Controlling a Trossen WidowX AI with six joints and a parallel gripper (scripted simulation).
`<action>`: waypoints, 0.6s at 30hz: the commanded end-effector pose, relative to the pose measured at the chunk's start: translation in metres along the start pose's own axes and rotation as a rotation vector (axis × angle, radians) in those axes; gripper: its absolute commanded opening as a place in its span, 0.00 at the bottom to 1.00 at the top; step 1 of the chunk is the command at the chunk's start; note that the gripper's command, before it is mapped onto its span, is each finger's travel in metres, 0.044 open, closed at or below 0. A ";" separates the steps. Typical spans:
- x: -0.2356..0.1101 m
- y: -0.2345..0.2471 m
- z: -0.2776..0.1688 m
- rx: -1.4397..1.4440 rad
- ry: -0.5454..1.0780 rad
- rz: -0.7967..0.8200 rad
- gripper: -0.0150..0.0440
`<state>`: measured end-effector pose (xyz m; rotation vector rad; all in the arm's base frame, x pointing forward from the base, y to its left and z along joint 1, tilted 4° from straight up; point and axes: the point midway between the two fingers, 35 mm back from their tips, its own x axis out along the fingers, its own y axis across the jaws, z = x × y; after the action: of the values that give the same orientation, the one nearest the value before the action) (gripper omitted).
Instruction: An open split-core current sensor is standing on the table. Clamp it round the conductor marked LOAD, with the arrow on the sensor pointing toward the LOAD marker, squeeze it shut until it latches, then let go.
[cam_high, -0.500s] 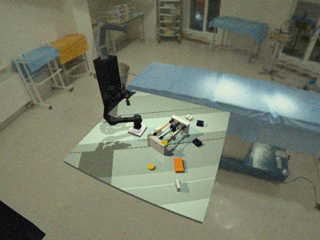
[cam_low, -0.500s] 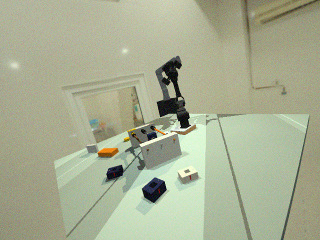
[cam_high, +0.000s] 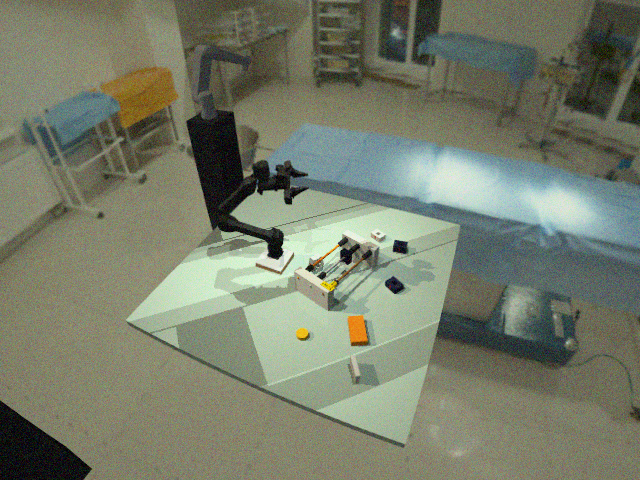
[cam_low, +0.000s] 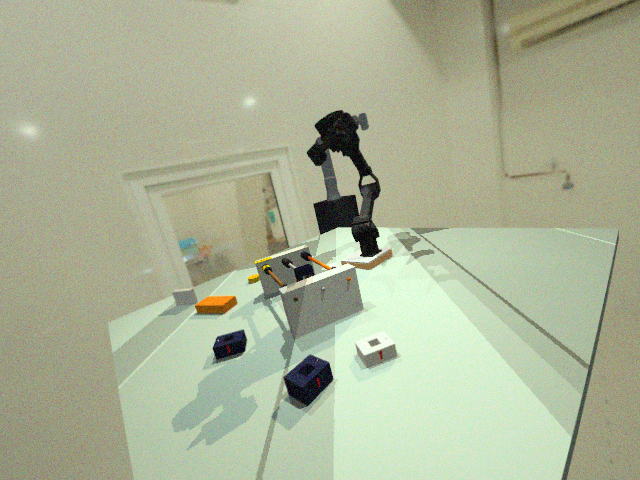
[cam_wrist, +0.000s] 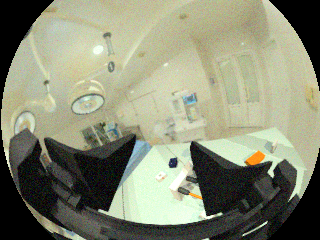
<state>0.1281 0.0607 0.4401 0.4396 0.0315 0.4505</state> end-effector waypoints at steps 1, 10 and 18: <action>0.062 -0.034 -0.011 -0.137 -0.042 -0.121 0.97; 0.120 -0.119 -0.037 -0.310 -0.076 -0.325 1.00; 0.135 -0.176 -0.058 -0.451 -0.080 -0.439 1.00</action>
<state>0.3042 0.0131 0.3425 0.0600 -0.0503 0.0440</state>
